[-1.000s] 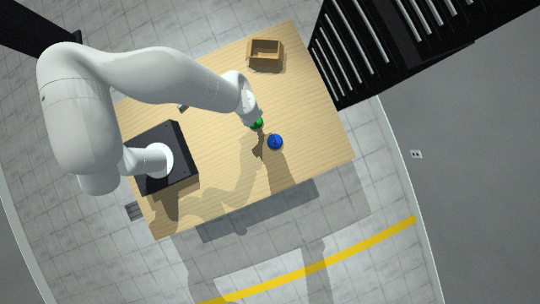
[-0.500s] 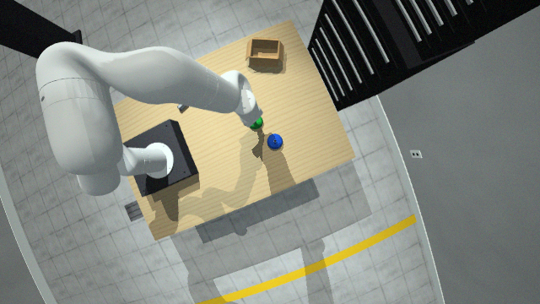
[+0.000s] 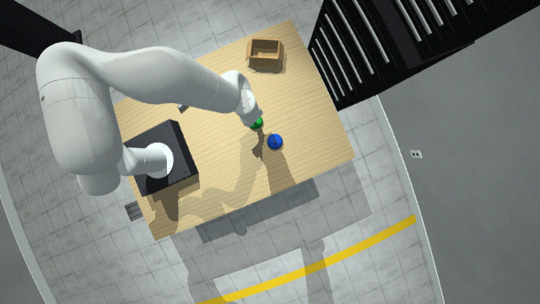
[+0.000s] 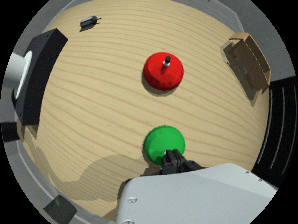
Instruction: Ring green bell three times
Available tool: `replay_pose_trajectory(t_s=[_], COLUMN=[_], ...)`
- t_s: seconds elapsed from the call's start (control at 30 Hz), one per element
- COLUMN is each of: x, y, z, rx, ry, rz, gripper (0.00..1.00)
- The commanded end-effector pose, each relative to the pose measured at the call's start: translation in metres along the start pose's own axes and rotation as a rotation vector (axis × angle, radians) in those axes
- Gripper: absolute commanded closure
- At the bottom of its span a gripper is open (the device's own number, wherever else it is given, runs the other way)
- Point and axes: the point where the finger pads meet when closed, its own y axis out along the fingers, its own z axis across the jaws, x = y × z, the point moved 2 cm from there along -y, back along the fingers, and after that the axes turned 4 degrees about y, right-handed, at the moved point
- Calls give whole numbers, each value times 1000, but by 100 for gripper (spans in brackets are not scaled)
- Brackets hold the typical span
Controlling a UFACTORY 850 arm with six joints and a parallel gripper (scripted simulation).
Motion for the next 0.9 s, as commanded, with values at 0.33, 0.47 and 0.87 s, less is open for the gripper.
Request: replay_pose_trajectory(t_s=[0.33, 0.47, 0.87], x=[0, 0, 0], y=[2, 5, 9], z=[1, 1, 1], rx=[2, 2, 2], ry=[0, 0, 0], rz=[-1, -1, -1], gripper=[100, 100, 100])
